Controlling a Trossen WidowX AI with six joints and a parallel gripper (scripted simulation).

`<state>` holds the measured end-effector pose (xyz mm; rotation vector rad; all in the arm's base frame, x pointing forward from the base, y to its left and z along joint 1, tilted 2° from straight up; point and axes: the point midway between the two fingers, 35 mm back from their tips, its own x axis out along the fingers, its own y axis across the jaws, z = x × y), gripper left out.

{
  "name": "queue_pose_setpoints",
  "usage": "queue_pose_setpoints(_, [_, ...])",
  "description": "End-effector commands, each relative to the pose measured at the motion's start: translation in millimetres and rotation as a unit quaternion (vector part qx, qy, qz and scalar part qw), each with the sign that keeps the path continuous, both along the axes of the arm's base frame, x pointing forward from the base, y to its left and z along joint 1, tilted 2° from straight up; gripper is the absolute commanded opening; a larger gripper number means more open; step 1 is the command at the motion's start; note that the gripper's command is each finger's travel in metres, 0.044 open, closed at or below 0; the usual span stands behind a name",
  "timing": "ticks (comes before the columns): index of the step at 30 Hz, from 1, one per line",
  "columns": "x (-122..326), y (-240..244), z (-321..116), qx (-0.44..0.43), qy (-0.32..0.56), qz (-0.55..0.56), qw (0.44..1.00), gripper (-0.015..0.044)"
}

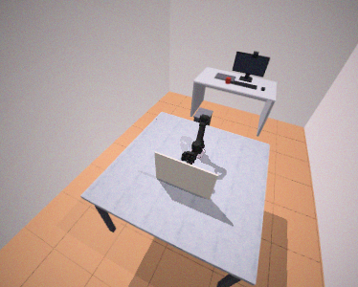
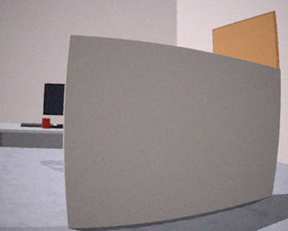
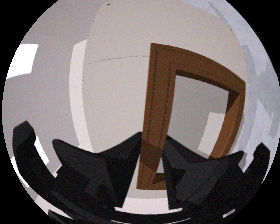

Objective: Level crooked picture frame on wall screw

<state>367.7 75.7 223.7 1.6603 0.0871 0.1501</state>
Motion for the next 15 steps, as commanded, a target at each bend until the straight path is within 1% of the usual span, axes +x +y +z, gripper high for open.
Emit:
queue_pose_setpoints(1, [-0.1, 0.1, 0.0, -0.012, -0.003, -0.001, 1.000, 0.0000])
queue_pose_setpoints(15, [-0.1, 0.3, -0.4, -0.047, -0.008, -0.003, 0.999, 0.0000])
